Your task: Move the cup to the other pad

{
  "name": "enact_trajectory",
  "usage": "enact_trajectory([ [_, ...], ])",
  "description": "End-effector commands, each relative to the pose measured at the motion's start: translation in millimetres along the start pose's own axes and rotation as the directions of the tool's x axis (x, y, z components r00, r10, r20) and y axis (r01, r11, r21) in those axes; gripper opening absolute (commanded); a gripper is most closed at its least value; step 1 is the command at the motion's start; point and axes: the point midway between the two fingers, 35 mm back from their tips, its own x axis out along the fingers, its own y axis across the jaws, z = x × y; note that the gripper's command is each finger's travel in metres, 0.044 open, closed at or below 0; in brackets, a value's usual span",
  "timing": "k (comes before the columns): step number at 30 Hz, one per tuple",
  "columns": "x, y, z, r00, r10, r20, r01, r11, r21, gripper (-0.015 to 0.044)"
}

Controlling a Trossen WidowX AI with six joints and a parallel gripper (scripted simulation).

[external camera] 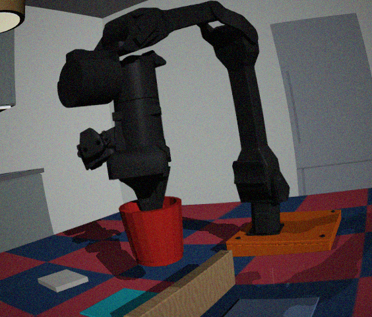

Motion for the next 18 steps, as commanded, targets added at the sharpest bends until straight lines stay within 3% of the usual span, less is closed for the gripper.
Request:
enact_trajectory([
  [1,0.3,-5.0,7.0,1.000,-0.001,-0.005,0.001,1.000,-0.001,0.0000],
  [18,-0.7,-26.9,37.9,1.000,-0.004,-0.001,0.004,1.000,-0.001,0.0000],
])
